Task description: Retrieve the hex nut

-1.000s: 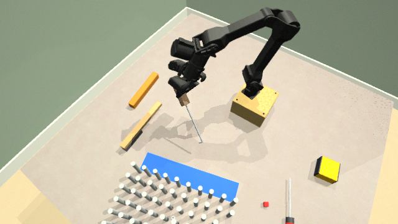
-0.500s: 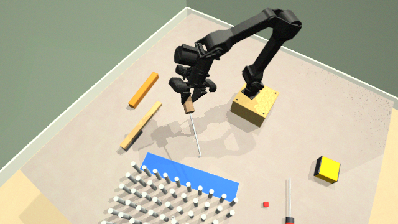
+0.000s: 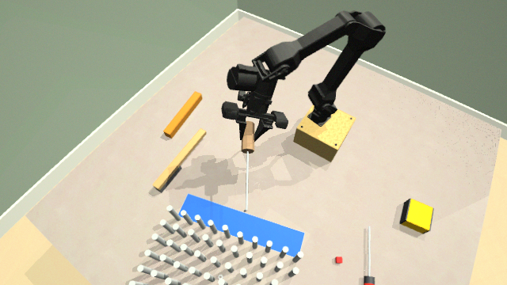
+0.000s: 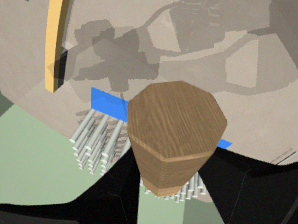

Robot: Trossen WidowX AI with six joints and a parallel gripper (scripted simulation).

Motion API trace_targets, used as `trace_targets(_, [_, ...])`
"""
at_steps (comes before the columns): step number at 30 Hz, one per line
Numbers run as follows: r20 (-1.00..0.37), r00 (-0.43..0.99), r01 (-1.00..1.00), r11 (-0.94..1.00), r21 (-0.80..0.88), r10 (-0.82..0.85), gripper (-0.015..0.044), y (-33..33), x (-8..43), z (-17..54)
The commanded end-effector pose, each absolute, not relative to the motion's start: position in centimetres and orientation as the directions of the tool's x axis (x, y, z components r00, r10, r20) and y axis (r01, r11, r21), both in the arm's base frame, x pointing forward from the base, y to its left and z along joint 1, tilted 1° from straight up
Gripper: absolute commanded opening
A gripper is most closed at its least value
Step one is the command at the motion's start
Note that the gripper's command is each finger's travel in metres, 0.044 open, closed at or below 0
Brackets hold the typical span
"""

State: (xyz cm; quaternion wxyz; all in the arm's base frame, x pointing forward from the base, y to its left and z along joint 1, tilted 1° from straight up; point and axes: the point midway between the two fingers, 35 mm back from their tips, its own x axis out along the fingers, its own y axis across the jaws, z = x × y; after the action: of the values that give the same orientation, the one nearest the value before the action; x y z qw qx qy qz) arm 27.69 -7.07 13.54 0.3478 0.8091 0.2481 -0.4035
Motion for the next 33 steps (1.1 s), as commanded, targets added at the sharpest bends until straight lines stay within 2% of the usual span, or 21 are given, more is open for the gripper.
trace_targets(1, [-0.823, 0.548, 0.642, -0.707, 0.297, 0.152, 0.0, -6.1, 27.6, 13.5])
trace_targets(14, [-0.819, 0.522, 0.45, -0.892, 0.028, 0.237, 0.0, -3.0, 27.2, 13.4])
trace_targets(21, [-0.819, 0.522, 0.447, -0.894, 0.025, 0.238, 0.0, -3.2, 27.6, 12.4])
trace_targets(33, [-0.818, 0.523, 0.447, -0.894, 0.026, 0.238, 0.0, -3.7, 29.1, 4.7])
